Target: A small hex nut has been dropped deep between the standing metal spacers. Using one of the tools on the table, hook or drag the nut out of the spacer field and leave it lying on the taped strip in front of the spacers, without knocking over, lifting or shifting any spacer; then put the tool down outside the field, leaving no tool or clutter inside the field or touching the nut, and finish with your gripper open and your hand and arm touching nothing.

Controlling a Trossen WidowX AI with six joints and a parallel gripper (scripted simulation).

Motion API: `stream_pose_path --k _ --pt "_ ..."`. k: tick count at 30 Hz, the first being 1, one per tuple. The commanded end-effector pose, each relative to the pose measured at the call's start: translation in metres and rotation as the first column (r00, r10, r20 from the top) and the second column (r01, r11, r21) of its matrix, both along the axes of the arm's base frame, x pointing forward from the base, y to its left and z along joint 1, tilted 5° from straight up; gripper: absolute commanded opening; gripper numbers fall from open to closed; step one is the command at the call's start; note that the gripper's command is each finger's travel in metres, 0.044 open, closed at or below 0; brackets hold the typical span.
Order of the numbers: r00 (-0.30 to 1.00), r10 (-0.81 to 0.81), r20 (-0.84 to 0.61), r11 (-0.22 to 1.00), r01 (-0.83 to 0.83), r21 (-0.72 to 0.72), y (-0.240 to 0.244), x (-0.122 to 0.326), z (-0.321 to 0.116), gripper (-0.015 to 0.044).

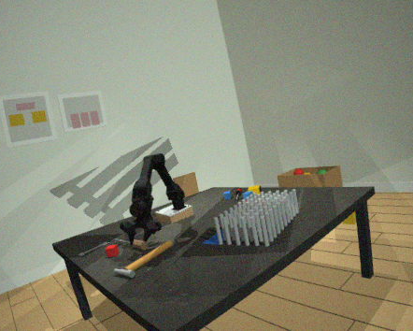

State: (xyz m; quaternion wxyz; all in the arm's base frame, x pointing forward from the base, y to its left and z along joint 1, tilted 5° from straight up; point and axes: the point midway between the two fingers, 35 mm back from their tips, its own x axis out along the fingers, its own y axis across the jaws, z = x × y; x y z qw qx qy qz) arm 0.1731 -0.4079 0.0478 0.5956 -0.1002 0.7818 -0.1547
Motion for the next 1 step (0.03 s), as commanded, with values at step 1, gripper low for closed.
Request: stream_pose_path --k 1 --pt "1.0 0.0 0.0 1.0 0.0 0.0 -0.0001 0.0 0.0002 0.044"
